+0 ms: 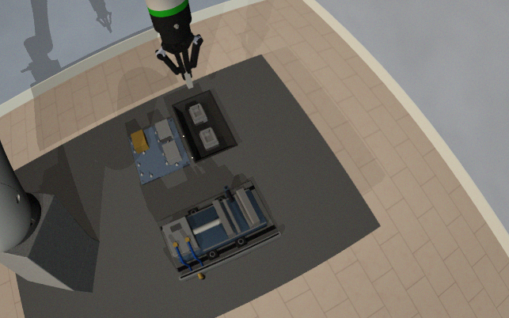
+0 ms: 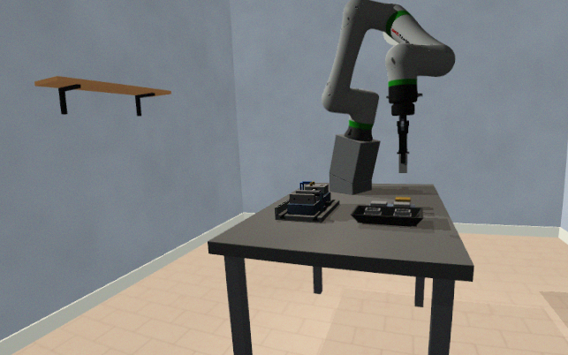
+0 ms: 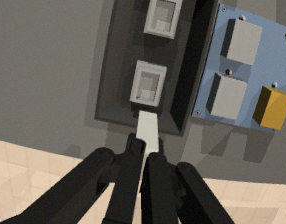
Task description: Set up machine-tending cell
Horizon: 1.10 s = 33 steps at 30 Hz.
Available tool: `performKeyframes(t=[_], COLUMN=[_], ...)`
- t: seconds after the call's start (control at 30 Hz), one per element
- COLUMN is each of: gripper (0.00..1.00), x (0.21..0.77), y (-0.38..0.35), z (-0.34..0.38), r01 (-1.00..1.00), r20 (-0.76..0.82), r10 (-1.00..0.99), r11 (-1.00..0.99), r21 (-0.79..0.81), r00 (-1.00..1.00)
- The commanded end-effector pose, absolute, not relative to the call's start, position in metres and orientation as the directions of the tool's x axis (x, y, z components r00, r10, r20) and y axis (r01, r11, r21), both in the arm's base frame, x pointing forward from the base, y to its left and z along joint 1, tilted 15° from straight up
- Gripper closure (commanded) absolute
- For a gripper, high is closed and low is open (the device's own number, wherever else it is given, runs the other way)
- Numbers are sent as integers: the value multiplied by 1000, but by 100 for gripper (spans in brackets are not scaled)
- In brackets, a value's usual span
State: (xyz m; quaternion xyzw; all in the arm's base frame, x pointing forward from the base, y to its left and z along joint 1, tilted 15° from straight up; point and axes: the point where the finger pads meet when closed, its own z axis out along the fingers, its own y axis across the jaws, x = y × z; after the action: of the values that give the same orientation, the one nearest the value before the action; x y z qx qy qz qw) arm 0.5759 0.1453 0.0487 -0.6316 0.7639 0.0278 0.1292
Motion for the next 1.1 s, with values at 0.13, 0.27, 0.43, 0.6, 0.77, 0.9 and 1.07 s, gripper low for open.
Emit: performKeyframes(t=[0.13, 0.27, 0.43, 0.6, 0.77, 0.9, 1.07], gripper=[100, 100, 100, 100, 100, 100, 100], x=[576, 576, 576, 576, 527, 511, 456], y=[145, 145, 145, 145, 157, 159, 162], z=[49, 49, 49, 49, 45, 43, 32], r01=[-972, -972, -972, -972, -972, -972, -972], r20=[-233, -233, -233, -233, -232, -232, -233], r10=[-958, -958, -958, -958, -958, -958, -958], r11=[201, 201, 201, 201, 201, 201, 201], r21=[-121, -121, -121, -121, -121, -121, -121], r00=[-169, -169, -169, -169, -170, -170, -169])
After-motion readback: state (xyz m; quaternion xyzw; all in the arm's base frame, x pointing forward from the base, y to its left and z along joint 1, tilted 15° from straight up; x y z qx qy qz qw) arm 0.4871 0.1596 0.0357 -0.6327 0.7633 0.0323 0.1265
